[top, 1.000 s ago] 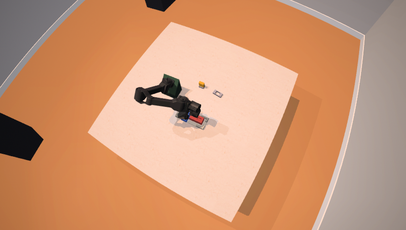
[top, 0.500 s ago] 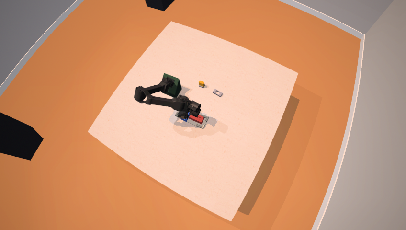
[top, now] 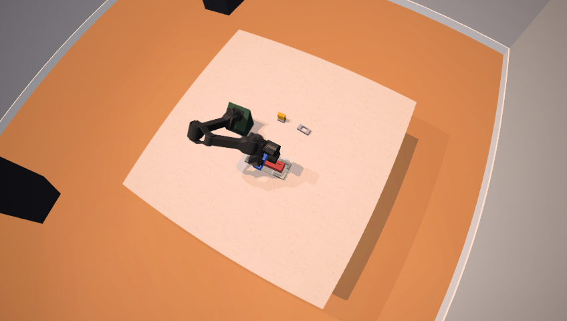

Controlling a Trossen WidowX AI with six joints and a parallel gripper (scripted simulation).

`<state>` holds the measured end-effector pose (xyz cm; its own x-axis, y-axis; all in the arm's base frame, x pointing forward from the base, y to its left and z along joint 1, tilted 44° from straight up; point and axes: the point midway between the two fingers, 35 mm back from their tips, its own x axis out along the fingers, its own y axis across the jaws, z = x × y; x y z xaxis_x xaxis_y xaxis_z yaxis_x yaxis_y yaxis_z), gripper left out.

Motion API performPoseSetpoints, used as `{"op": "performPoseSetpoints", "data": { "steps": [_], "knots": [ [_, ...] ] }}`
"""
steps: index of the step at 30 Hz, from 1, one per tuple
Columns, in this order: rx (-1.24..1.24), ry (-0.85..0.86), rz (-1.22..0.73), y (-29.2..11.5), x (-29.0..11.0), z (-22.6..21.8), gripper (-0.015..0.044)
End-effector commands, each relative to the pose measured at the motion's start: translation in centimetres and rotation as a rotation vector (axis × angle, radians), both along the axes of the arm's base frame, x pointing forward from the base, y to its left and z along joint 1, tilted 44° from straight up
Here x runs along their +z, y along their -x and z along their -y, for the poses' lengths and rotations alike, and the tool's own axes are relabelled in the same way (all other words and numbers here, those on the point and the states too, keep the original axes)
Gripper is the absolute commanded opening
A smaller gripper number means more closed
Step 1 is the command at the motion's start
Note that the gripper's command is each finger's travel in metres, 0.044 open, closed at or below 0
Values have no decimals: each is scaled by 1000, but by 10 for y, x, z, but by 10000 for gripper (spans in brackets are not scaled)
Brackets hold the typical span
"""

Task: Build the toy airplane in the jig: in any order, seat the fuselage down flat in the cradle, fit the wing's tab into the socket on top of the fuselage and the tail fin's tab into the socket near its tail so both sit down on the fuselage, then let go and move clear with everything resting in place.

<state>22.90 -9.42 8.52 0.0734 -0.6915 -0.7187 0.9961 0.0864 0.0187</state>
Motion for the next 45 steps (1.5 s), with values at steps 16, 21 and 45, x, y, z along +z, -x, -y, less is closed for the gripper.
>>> {"op": "performPoseSetpoints", "data": {
  "steps": [16,21,45],
  "knots": [
    [3,1,-5,6,61,-60,440],
    [3,1,-5,5,60,-62,440],
    [1129,115,-1088,4,56,-58,440]
  ]
}}
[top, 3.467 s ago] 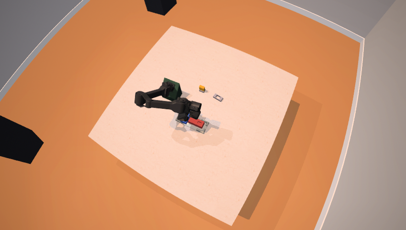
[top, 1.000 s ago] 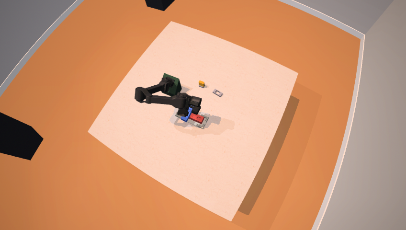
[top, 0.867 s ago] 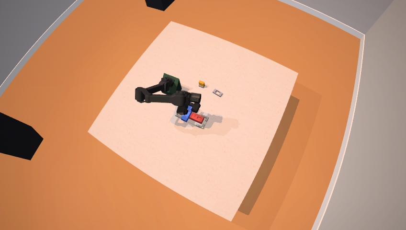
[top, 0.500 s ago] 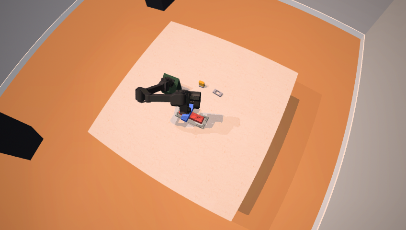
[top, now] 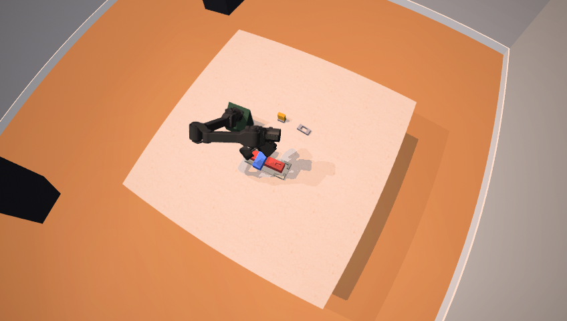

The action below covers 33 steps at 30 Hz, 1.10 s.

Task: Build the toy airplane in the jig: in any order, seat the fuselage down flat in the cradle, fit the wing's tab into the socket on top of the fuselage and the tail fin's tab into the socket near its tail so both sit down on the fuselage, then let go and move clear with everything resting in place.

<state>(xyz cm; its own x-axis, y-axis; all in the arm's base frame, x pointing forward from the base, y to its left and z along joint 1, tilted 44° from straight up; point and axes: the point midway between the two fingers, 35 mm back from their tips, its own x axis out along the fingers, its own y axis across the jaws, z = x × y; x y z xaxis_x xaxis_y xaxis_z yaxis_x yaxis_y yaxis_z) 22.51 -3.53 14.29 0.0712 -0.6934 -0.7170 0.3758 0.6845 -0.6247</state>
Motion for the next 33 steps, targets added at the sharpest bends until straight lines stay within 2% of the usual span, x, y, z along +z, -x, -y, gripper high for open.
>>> {"op": "performPoseSetpoints", "data": {
  "steps": [1,13,16,24,30,33],
  "knots": [
    [314,29,-302,0,-1,1,440],
    [316,29,-303,-1,-2,-1,440],
    [349,21,-317,-8,-14,-18,440],
    [393,-11,-335,-13,-85,-109,440],
    [341,-2,-313,18,-154,-169,440],
    [318,14,-301,37,-180,-185,440]
  ]
}}
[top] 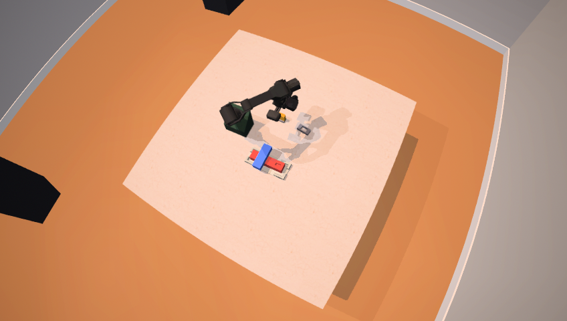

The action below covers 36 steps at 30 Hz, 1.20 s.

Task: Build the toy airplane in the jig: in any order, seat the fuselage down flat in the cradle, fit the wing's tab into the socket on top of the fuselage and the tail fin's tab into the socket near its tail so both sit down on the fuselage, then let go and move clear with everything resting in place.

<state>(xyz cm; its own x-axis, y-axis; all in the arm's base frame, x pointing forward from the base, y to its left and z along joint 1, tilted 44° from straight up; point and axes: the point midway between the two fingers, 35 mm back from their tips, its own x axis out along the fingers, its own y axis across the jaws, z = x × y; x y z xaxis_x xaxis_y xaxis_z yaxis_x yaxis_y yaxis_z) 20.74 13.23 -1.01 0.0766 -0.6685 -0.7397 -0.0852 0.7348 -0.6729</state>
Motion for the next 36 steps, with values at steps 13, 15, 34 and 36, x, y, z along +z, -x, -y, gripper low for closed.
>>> {"op": "performPoseSetpoints", "data": {
  "steps": [13,15,34,36],
  "knots": [
    [-29,17,21,16,-70,20,440],
    [-29,17,21,16,-70,20,440],
    [-29,17,22,13,-93,42,440],
    [-29,17,22,13,-96,44,440]
  ]
}}
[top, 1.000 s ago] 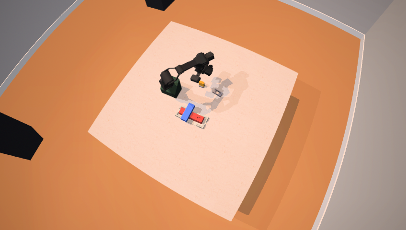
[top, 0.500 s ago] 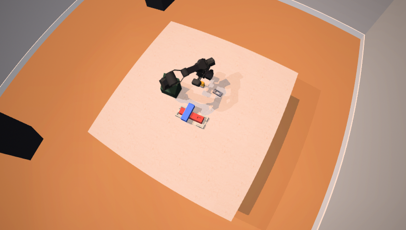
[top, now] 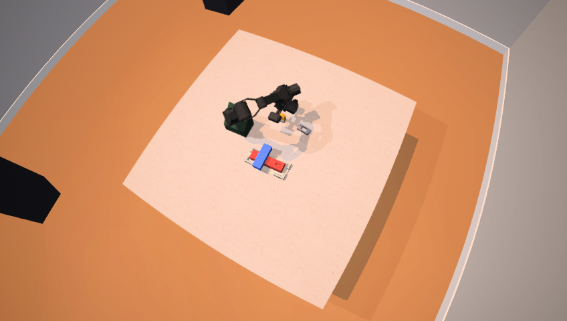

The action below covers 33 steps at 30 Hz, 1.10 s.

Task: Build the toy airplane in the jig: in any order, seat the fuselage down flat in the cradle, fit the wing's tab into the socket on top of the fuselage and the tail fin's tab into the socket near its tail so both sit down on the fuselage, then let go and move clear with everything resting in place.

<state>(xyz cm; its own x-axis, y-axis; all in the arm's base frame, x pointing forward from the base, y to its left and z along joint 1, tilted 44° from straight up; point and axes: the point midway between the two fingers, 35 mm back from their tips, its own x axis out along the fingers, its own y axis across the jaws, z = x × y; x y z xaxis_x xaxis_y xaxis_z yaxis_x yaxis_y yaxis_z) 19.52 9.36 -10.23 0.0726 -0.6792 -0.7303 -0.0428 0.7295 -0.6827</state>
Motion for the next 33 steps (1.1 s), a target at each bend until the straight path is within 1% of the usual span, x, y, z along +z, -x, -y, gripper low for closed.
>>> {"op": "performPoseSetpoints", "data": {
  "steps": [1,21,33],
  "knots": [
    [5,6,-4,0,-5,6,440],
    [5,9,-3,-1,-26,28,440],
    [5,9,-3,-1,-26,28,125]
  ]
}}
